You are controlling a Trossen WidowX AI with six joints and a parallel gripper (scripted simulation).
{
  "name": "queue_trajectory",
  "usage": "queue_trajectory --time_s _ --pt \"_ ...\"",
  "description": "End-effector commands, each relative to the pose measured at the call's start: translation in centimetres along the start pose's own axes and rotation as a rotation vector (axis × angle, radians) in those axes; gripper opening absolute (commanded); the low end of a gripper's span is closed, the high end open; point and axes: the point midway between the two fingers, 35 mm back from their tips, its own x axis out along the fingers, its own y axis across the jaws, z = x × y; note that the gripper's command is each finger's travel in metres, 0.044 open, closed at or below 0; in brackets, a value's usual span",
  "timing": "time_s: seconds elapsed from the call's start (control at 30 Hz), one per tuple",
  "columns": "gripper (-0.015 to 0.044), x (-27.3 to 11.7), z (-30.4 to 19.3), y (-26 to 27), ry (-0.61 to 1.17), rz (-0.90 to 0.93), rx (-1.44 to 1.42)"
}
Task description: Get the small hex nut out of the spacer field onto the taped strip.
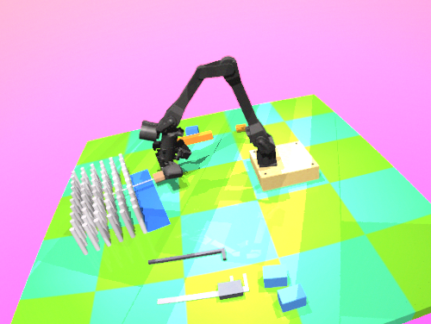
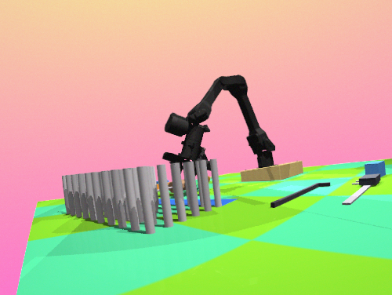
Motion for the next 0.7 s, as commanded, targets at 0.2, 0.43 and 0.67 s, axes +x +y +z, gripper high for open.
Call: queue_trajectory --time_s 0.2,0.43,0.67 --pt "0.0 0.02 -0.78 0.2 0.005 0.007 0.005" --pt "0.0 0.0 -0.87 -0.02 0.005 0.007 0.005" --pt "0.0 -0.09 -0.86 -0.63 0.005 0.006 0.004"
